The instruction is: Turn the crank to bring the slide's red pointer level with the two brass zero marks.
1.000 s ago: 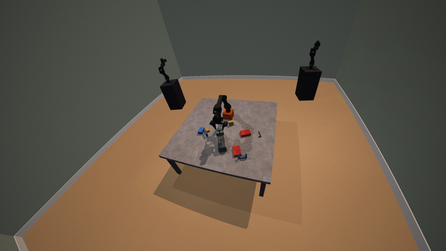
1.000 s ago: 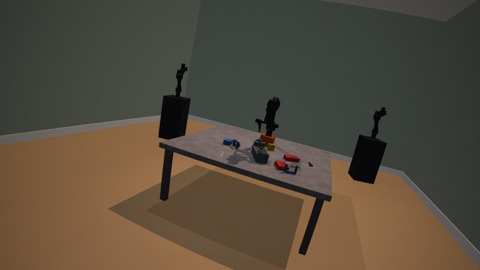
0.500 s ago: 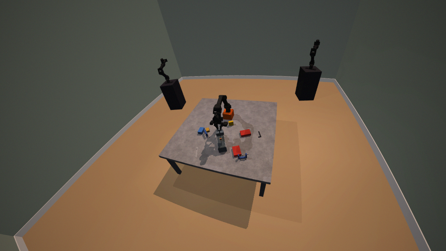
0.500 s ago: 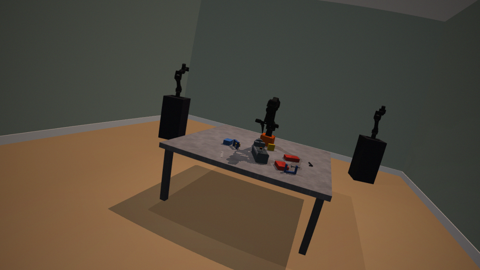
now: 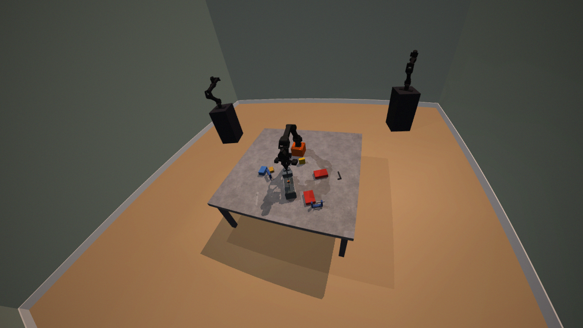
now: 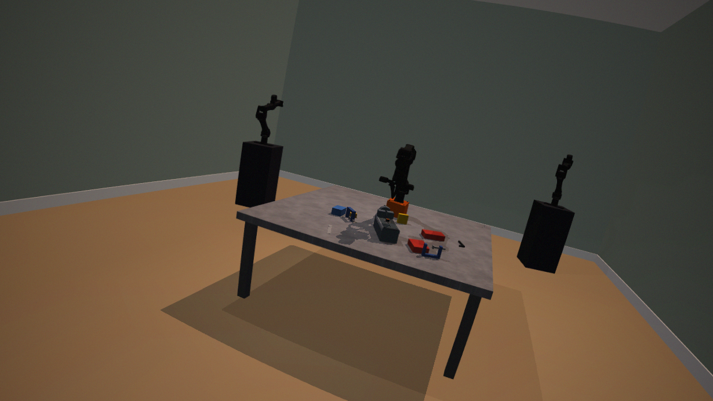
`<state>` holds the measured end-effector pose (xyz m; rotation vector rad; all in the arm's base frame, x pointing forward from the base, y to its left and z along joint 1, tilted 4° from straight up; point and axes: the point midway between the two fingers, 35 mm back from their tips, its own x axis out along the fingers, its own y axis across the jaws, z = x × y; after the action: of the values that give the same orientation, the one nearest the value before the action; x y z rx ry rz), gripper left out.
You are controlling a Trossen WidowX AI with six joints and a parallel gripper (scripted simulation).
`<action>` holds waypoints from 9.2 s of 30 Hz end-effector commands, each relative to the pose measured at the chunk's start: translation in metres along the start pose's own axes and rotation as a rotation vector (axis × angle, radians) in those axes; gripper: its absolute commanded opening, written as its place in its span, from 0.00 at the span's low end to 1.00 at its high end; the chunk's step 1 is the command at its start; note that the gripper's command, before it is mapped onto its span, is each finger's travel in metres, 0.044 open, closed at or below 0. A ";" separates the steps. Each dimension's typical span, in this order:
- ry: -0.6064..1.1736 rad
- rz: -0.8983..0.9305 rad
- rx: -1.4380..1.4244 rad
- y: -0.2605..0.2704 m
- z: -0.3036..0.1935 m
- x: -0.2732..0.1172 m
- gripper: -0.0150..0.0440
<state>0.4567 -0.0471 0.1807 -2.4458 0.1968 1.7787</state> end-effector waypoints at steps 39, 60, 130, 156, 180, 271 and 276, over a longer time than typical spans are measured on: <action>0.000 0.000 0.000 0.000 0.000 0.000 0.29; 0.000 0.001 0.000 0.000 0.000 0.000 0.39; 0.000 0.002 0.001 0.000 0.000 0.000 0.87; 0.000 0.003 0.001 0.000 0.000 0.000 0.25; 0.000 0.003 0.001 0.000 0.000 0.000 0.96; 0.000 0.005 0.002 0.001 0.000 0.000 0.52; 0.000 0.005 0.002 0.001 0.000 0.000 0.74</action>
<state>0.4566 -0.0481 0.1805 -2.4464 0.2063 1.7806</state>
